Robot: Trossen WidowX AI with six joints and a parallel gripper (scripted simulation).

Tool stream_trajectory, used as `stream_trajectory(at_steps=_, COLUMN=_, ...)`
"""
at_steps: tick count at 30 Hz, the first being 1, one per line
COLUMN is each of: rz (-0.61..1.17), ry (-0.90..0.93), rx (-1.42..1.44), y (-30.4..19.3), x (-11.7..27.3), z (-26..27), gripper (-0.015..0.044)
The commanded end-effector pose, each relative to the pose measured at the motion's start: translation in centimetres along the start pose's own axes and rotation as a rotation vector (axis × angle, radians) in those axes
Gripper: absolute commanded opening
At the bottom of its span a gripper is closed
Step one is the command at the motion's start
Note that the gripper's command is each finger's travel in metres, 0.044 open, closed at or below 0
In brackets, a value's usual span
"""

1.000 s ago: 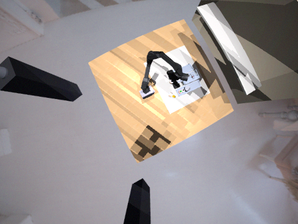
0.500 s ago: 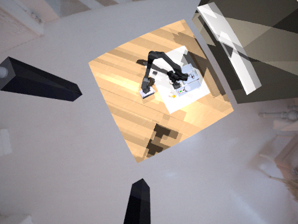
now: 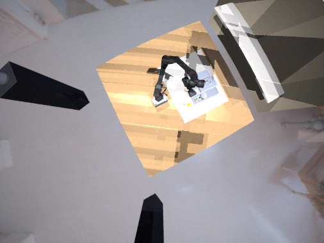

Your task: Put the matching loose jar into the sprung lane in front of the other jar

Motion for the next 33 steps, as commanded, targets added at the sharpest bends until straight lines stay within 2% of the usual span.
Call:
stream_trajectory(at_steps=1, rz=-0.006, ry=-0.001, rx=-0.001, y=0.3, x=0.1, z=0.0, gripper=0.0000)
stream_trajectory(at_steps=33, rz=-0.007, ry=-0.001, rx=-0.001, y=1.6, x=0.1, z=-0.2, gripper=0.0000)
Point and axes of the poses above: the point midway between the two fingers, 35 mm back from their tips, its own x axis back along the fingers, its own z axis across the jaws, y = z × x, the point moved 9 cm from there along x, back along the fingers, and after that the axes turned 8 degrees about x, right-handed, at the moved point
